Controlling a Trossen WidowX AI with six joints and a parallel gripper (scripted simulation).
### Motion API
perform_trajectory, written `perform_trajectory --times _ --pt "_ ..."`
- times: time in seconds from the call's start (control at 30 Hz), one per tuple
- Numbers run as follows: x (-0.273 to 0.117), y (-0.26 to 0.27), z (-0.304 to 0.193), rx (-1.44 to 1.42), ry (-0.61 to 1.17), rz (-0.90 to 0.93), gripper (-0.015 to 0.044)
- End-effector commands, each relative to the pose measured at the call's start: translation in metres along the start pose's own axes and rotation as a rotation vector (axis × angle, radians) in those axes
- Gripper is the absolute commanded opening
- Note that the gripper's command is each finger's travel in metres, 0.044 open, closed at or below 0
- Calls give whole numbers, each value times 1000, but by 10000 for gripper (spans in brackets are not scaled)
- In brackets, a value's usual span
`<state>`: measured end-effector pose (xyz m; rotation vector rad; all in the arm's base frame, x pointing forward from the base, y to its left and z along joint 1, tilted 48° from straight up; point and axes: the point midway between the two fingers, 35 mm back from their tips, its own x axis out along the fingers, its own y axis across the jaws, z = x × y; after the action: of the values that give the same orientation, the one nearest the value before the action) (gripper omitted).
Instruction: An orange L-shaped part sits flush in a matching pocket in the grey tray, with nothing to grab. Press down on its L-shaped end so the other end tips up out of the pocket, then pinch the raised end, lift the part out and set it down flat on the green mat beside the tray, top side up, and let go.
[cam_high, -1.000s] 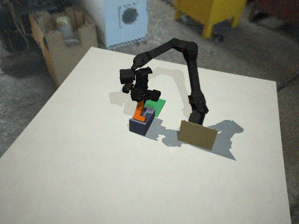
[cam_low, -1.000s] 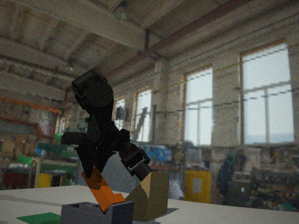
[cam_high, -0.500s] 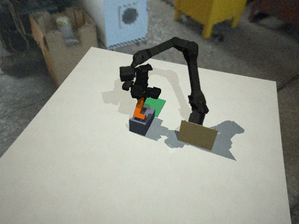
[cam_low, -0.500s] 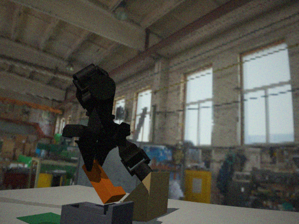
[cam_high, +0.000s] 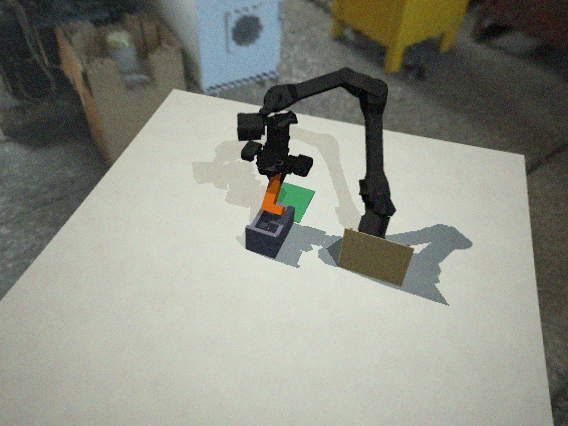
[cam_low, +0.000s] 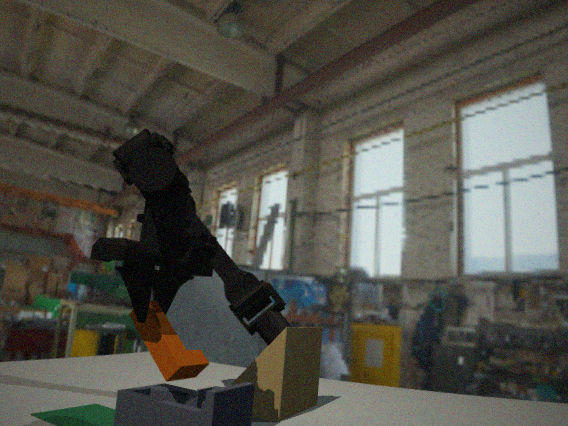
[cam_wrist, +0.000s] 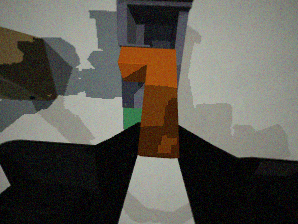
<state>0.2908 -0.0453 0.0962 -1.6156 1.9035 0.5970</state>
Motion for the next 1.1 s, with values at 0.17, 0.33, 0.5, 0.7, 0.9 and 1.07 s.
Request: perform_trajectory --times 0.17,0.33,0.5,0.7,0.9,1.07 --pt "0 4 -45 -4 4 -1 0" --pt "0 7 -67 -4 5 -1 0" --pt "0 9 -89 -4 5 -1 0" --pt "-1 12 -115 -4 6 -2 0" --pt "0 12 -116 -4 6 -2 0" --pt "4 12 -116 -4 6 -2 0"
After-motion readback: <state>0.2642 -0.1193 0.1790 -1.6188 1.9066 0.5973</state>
